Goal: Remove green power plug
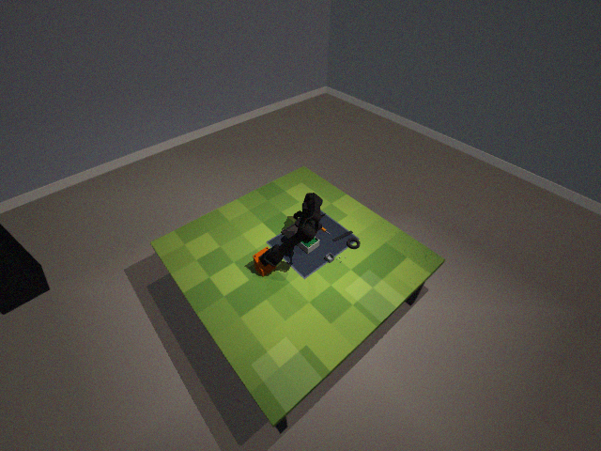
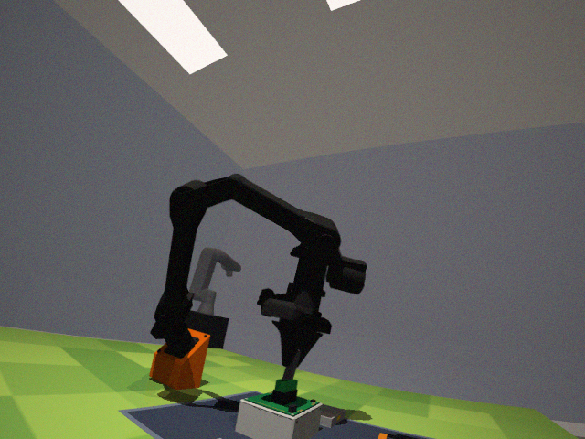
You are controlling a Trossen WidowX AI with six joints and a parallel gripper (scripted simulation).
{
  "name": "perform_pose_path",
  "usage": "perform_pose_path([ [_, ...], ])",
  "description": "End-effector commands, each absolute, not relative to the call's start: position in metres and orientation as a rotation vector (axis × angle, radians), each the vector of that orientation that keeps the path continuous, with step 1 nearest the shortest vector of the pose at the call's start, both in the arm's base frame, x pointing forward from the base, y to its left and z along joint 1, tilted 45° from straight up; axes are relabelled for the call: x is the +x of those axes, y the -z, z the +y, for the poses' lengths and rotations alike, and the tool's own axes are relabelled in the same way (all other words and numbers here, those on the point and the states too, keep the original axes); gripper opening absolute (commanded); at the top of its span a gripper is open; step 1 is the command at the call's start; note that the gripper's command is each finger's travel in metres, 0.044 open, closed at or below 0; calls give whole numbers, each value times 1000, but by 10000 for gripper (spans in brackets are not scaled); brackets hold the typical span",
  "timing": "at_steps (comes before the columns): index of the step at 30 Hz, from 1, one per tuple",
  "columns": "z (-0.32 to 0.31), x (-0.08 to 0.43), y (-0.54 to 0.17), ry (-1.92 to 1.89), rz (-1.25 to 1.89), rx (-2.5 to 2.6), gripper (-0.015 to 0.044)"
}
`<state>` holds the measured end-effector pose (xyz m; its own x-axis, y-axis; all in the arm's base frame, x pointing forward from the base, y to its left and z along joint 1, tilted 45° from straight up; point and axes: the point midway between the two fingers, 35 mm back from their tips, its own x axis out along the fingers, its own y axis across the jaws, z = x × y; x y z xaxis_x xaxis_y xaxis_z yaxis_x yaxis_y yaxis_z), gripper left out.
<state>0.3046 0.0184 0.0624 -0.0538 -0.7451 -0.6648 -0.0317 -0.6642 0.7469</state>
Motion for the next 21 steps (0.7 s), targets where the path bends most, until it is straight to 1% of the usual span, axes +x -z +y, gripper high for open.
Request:
perform_pose_path([
  [1, 25, 305, -78, 1821, -715, 1809, 0],
  [8, 23, 305, -84, 1869, -654, 1860, 0],
  [21, 40, 305, -70, 1696, -857, 1679, 0],
])
